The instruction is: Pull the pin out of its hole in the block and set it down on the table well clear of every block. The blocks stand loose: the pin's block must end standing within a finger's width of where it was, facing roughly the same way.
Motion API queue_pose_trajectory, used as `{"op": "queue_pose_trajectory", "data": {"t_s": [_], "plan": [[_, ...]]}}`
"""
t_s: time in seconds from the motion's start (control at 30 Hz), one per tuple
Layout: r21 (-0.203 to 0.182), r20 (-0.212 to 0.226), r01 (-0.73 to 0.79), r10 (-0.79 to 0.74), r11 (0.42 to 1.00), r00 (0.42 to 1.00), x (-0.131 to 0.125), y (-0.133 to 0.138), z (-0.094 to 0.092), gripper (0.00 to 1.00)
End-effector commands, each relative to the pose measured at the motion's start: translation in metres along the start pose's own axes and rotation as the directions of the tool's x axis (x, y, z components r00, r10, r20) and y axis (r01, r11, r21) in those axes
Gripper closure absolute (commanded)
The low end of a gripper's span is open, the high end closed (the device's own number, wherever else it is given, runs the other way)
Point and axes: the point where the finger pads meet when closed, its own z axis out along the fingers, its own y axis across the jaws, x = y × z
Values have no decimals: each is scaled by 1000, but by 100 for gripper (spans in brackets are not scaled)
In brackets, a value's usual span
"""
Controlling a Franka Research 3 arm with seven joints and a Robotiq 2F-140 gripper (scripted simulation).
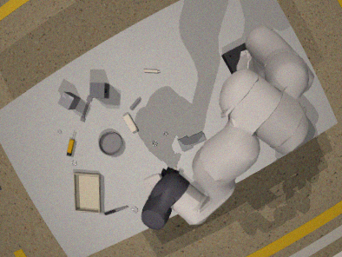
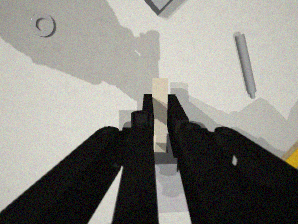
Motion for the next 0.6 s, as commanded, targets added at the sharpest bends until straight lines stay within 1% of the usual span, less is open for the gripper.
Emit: {"op": "queue_pose_trajectory", "data": {"t_s": [0.0, 0.1, 0.57], "plan": [[-2, -13, -11, 11, 1000, 1000, 2, 0, 1, 90], [-3, -19, -16, 16, 1000, 1000, 1, 0, 1, 90], [-4, -21, -17, 17, 1000, 1000, 2, 0, 1, 90]]}}
